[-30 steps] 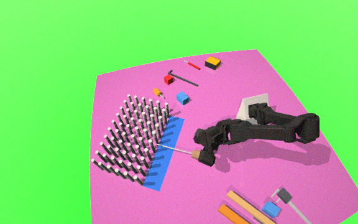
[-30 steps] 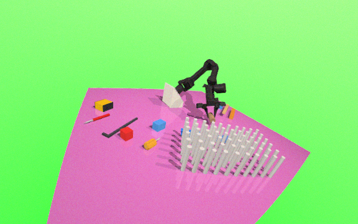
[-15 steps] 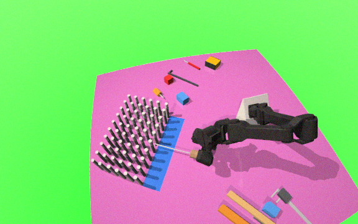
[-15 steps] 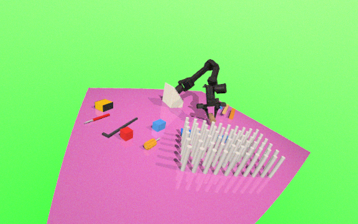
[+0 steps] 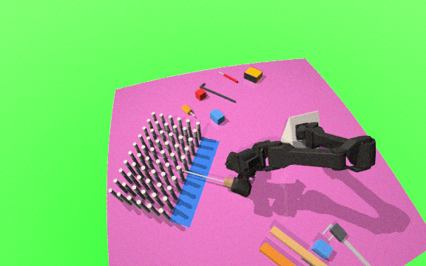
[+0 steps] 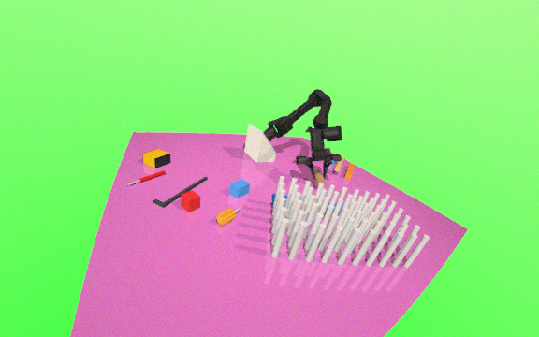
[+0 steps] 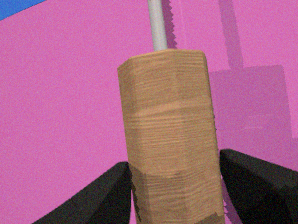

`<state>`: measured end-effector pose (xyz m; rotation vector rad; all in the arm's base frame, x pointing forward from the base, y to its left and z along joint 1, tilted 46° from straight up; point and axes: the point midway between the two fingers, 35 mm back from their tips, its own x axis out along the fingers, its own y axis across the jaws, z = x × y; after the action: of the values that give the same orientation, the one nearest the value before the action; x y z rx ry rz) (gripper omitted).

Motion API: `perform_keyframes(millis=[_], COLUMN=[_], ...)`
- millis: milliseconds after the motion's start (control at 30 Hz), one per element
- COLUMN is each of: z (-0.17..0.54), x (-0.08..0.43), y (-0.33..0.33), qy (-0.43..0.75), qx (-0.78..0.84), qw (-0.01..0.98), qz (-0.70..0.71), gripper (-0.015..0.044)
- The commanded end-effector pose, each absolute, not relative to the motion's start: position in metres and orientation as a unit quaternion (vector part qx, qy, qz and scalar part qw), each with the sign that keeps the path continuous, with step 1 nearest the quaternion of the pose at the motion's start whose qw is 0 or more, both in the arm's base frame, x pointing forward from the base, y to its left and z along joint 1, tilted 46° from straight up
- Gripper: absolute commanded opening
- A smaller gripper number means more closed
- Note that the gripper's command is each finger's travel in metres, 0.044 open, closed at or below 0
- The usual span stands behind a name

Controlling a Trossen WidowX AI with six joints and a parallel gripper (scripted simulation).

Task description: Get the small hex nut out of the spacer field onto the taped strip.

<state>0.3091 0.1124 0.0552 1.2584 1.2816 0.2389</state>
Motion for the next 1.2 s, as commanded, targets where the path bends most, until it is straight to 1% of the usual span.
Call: perform_keyframes(millis=[0,1167], z=[0.057,0.05], x=[0.314,0.332], y=[0.112,0.105], qy=[0.553,0.553], qx=[0.544,0.544], qw=[0.621,0.621], qz=[0.109,0.109], gripper=[0.0,0.0])
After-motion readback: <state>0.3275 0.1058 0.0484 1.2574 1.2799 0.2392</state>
